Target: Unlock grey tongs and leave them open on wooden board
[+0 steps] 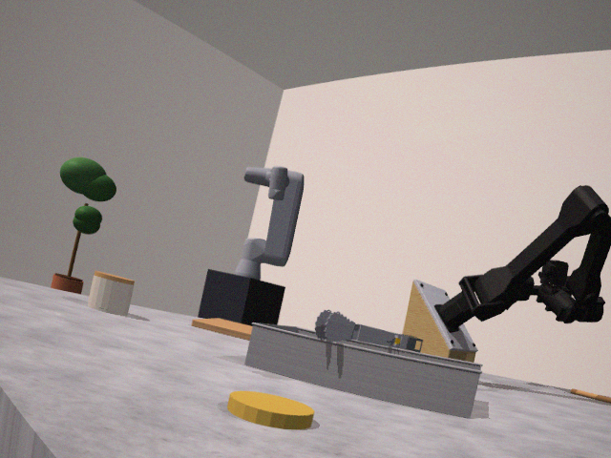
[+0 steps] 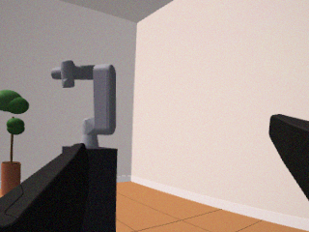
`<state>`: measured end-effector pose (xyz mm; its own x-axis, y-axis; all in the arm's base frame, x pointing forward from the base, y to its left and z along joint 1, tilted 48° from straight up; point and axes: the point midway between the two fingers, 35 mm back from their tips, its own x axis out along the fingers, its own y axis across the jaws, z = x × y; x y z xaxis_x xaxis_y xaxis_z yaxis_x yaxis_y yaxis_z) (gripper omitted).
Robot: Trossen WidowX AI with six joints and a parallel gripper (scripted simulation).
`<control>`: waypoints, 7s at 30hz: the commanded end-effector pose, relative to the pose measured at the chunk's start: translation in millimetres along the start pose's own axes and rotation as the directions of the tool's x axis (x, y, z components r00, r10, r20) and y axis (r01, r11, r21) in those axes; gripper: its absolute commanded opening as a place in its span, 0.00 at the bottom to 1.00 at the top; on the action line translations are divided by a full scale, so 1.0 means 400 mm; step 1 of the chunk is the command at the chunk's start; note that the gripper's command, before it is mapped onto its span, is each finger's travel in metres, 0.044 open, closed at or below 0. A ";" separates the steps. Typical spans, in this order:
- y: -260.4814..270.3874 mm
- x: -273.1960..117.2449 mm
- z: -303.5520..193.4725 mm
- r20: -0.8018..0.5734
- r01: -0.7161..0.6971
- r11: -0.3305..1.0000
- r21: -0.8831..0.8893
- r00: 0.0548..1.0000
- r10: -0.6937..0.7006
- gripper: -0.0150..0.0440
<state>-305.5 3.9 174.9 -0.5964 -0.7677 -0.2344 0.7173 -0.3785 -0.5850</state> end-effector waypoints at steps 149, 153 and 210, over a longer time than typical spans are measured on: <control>1.404 -0.828 0.375 -0.855 0.705 0.668 -0.239 -0.479 0.200 1.00; 1.405 -0.830 0.372 -0.855 0.705 0.668 -0.239 -0.479 0.200 1.00; 1.439 -0.914 0.237 -0.852 0.700 0.676 -0.233 -0.481 0.205 0.50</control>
<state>359.2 17.8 -3.0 0.1267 0.7328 -0.6685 -0.0175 -0.6722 -0.7402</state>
